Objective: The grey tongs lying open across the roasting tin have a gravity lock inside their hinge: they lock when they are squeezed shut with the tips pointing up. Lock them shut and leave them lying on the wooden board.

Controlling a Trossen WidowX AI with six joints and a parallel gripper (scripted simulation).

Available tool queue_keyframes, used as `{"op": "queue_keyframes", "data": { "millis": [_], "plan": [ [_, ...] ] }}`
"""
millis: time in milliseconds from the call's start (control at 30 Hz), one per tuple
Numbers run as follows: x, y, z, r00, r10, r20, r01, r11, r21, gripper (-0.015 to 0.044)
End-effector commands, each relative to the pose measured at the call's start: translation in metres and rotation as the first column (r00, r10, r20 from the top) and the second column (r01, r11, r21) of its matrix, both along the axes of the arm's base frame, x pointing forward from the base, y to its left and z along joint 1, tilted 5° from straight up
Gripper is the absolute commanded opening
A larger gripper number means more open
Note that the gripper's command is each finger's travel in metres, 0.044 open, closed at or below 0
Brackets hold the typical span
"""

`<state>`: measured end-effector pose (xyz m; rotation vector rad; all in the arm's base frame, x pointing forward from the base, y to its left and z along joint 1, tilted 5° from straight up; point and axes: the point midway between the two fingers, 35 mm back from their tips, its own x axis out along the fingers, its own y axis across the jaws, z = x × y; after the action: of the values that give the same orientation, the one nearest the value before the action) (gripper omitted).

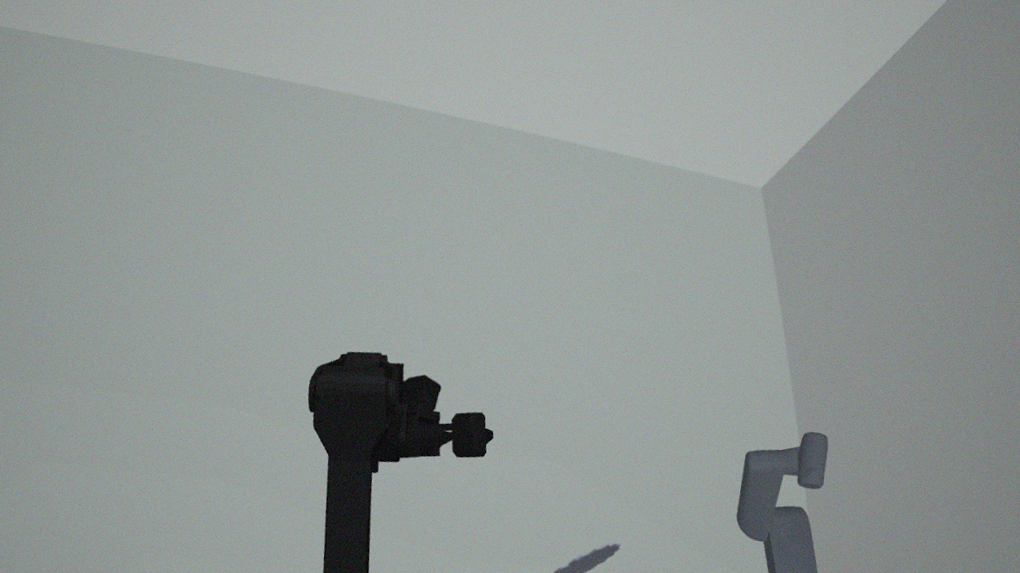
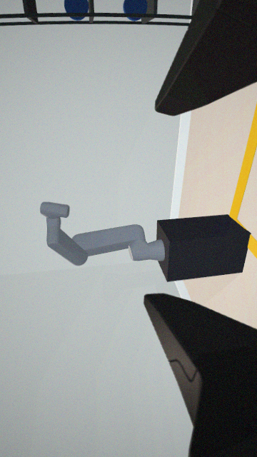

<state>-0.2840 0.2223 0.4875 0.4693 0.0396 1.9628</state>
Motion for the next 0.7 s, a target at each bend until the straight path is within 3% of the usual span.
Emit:
{"op": "queue_keyframes", "data": {
  "millis": [0,233,400,667],
  "plan": [
    [0.000,0.000,0.000,1.000,0.000,0.000,0.000,1.000,0.000,0.0426],
    [0.026,0.040,-0.009,0.997,-0.082,-0.010,0.082,0.996,-0.043,0.0242],
    [0.069,0.097,-0.034,0.978,-0.211,-0.013,0.206,0.967,-0.151,0.0111],
    [0.120,0.138,-0.057,0.945,-0.328,-0.004,0.317,0.916,-0.246,-0.0099]
  ]
}}
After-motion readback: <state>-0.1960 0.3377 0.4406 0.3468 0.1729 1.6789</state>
